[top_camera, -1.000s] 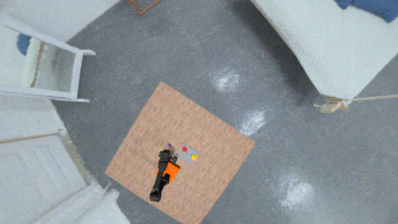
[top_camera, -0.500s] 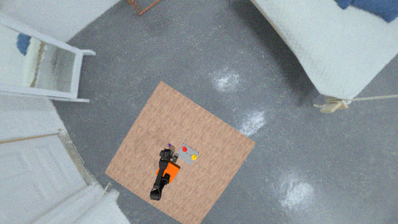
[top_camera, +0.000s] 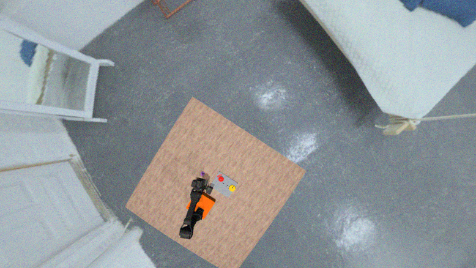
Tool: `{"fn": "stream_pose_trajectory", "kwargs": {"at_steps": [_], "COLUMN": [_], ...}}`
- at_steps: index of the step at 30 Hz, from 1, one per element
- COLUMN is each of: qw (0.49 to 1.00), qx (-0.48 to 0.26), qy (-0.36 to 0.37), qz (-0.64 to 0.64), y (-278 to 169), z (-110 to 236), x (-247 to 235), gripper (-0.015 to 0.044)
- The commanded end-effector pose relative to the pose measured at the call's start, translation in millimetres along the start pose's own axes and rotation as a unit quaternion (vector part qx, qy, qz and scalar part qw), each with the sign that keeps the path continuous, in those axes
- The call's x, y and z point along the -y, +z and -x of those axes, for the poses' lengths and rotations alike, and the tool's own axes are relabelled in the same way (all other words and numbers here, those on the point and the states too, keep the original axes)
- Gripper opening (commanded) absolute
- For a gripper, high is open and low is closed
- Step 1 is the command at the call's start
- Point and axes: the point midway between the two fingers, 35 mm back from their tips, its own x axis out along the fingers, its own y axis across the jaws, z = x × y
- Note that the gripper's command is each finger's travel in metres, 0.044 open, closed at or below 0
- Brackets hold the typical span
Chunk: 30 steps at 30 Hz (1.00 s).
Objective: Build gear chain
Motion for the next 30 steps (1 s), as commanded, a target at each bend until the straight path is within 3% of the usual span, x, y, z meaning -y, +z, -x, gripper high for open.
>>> {"fn": "stream_pose_trajectory", "kwargs": {"at_steps": [1, 9, 17, 30], "qw": [1.0, 1.0, 1.0, 1.0], "qx": [-0.002, -0.002, -0.002, -0.001], "qy": [0.002, 0.002, 0.002, 0.002], "qz": [-0.001, -0.001, -0.001, -0.001], "y": [-1.0, -1.0, -1.0, 6.8], "z": [-1.0, -1.0, -1.0, 25.3], "x": [-0.4, -0.4, -0.4, -0.2], "gripper": [0.0282, 0.0072, 0.0, 0.0]}}
